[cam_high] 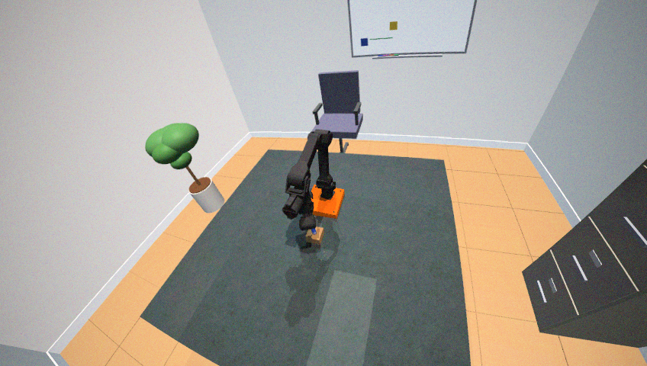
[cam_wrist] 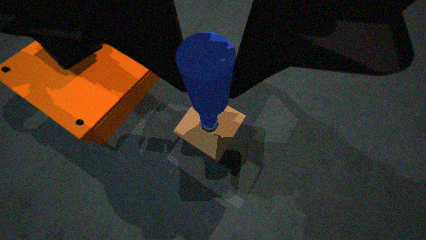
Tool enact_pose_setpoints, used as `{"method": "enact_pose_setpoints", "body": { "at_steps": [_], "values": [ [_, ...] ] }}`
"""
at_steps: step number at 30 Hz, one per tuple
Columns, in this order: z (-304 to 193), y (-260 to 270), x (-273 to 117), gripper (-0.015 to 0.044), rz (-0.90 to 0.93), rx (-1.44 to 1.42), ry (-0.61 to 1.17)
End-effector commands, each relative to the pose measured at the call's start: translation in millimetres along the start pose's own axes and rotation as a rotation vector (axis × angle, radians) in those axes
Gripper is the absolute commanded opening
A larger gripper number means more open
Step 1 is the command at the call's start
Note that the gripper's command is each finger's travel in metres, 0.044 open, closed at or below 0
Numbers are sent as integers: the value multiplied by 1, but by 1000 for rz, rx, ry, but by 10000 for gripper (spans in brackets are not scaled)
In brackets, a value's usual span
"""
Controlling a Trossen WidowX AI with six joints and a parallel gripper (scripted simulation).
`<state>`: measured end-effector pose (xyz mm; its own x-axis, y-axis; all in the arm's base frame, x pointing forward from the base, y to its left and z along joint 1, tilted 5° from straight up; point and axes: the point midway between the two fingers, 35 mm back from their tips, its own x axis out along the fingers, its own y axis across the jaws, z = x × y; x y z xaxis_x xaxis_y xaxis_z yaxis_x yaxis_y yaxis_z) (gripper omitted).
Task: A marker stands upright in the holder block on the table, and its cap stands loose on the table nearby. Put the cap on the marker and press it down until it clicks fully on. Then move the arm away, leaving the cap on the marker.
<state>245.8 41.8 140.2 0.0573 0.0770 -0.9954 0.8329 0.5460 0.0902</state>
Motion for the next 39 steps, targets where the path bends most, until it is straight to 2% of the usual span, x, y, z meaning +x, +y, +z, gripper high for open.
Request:
{"method": "enact_pose_setpoints", "body": {
  "at_steps": [1,39],
  "values": [
    [-2,-4,5,0,-4,-4,8],
    [-2,-5,59,0,-4,-4,8]
  ]
}}
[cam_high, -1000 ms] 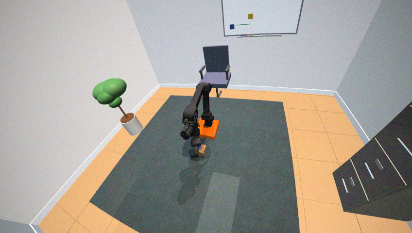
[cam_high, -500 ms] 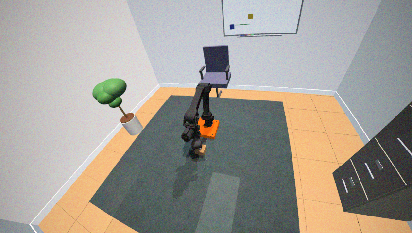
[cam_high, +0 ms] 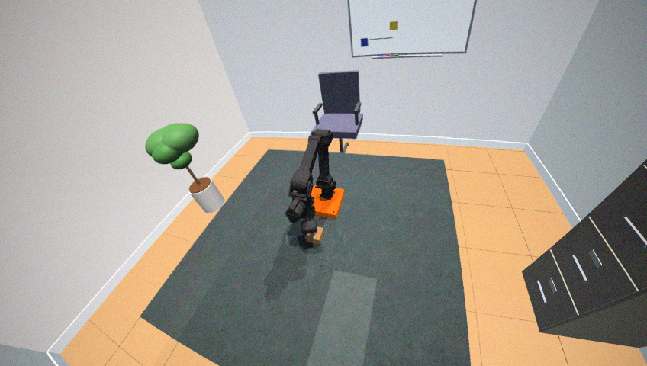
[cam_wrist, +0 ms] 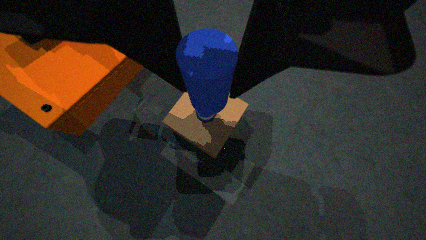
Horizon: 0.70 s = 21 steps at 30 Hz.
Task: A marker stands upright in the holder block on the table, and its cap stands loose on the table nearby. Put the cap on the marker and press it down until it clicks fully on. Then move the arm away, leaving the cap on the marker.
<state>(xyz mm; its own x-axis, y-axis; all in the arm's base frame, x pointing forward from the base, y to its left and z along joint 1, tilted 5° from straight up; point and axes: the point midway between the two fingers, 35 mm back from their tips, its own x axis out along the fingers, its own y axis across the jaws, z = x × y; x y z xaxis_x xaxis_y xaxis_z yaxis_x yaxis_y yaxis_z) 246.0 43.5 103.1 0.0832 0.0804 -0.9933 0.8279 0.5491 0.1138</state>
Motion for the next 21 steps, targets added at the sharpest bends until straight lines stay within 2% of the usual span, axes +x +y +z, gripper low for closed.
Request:
{"method": "enact_pose_setpoints", "body": {
  "at_steps": [1,21],
  "values": [
    [-2,-3,24,0,-27,2,20],
    [1,-4,53,0,-28,2,20]
  ]
}}
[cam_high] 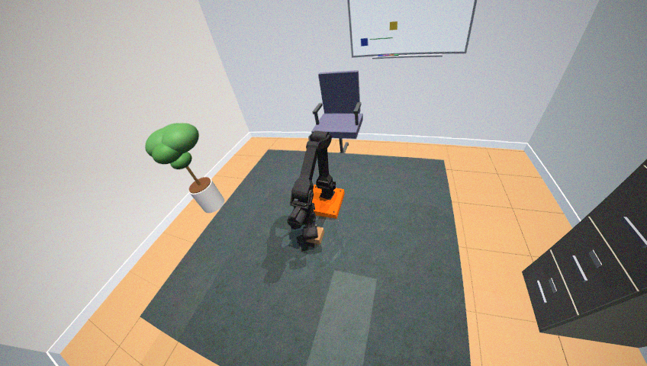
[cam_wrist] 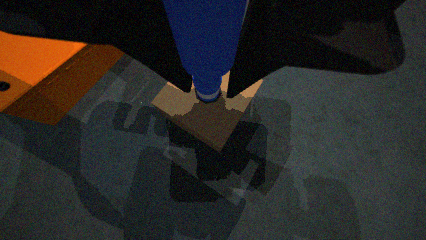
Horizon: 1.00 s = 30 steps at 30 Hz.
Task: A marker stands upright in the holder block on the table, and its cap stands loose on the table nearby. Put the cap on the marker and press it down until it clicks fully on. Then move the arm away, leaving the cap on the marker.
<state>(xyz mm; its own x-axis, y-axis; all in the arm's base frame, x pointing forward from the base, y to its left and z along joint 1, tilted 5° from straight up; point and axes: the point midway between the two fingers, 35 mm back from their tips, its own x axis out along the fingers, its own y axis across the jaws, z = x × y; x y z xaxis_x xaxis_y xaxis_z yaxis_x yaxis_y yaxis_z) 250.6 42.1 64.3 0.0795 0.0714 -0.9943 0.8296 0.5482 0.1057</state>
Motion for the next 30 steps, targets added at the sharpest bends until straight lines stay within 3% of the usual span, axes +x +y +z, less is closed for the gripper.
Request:
{"method": "enact_pose_setpoints", "body": {
  "at_steps": [1,30],
  "values": [
    [-3,-2,16,0,-19,0,25],
    [-3,-4,29,0,-20,0,25]
  ]
}}
